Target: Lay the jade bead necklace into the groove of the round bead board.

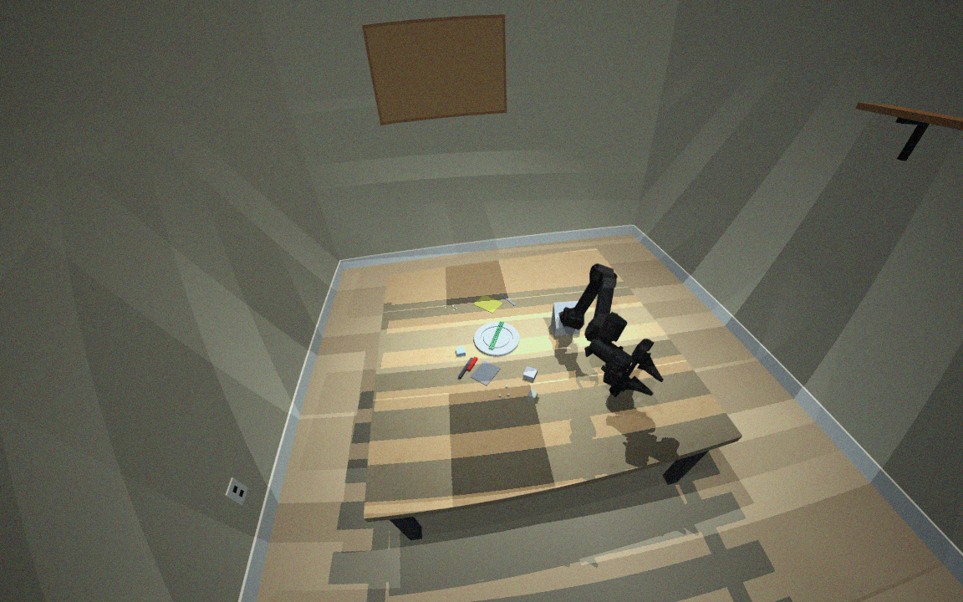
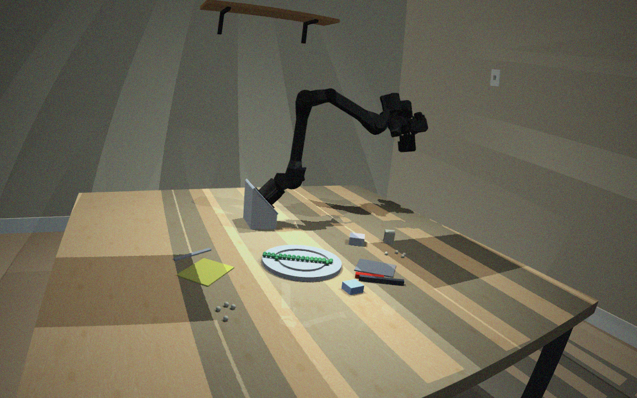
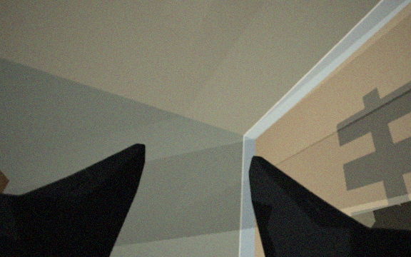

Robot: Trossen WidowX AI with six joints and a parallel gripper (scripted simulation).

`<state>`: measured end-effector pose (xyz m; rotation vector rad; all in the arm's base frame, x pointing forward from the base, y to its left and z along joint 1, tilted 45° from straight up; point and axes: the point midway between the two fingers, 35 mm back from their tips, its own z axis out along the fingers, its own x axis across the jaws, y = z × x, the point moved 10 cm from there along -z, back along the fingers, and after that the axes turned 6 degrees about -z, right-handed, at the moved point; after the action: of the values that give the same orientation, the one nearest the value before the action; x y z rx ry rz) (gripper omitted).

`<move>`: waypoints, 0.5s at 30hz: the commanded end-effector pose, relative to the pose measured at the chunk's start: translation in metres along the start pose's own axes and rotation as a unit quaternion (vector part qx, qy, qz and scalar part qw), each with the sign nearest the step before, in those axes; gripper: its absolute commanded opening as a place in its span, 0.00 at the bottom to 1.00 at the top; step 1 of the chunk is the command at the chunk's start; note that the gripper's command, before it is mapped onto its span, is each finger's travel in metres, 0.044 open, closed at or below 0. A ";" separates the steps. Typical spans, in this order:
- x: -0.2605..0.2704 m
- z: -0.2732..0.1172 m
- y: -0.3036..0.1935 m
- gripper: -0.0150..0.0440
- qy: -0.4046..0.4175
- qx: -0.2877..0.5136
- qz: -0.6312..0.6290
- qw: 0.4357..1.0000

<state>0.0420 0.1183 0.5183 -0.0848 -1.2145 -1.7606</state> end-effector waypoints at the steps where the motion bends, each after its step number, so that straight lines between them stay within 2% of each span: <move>1: -0.017 -0.003 0.007 0.68 -0.031 -0.018 -0.027 0.999; 15: -0.071 -0.019 0.031 0.68 -0.152 -0.066 -0.115 0.979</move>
<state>0.0954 0.1425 0.4993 -0.2555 -1.3314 -2.0516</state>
